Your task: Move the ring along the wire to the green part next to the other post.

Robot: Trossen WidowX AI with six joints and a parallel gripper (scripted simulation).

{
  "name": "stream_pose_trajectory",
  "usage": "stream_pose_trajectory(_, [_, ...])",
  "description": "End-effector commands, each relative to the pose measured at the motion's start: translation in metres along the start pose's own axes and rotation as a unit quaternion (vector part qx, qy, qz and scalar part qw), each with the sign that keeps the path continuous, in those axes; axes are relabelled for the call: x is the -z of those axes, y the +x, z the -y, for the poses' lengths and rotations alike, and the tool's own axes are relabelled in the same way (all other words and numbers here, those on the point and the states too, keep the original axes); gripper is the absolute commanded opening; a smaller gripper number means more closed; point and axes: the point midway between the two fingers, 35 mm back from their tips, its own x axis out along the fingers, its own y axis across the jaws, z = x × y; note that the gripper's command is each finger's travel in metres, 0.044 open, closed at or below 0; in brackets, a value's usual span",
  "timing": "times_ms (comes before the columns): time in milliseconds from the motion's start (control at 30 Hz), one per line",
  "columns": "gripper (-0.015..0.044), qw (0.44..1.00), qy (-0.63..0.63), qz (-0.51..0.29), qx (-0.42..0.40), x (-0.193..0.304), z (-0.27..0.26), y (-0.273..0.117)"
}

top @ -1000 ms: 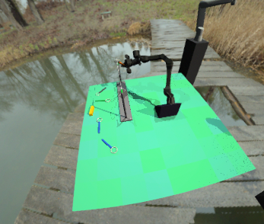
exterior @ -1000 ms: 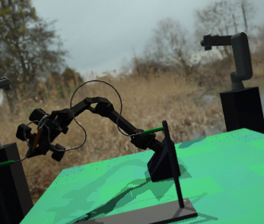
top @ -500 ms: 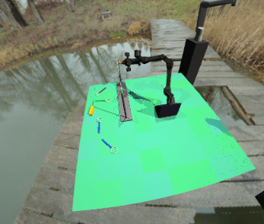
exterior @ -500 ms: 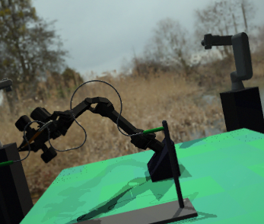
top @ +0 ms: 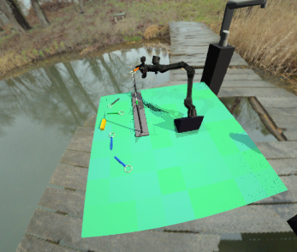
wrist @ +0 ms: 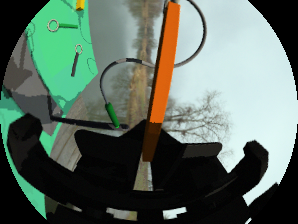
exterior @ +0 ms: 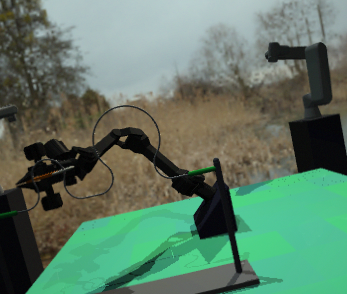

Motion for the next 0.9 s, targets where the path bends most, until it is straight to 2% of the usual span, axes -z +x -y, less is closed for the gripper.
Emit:
stream_pose_trajectory(0, [-0.015, 0.999, -0.046, 0.005, 0.027, -0.001, 0.007, 0.0])
stream_pose_trajectory(400, [-0.015, 0.99, -0.119, 0.008, 0.069, -0.002, 0.015, 0.0])
stream_pose_trajectory(867, [-0.015, 0.995, -0.084, 0.006, 0.05, 0.005, -0.007, 0.003])
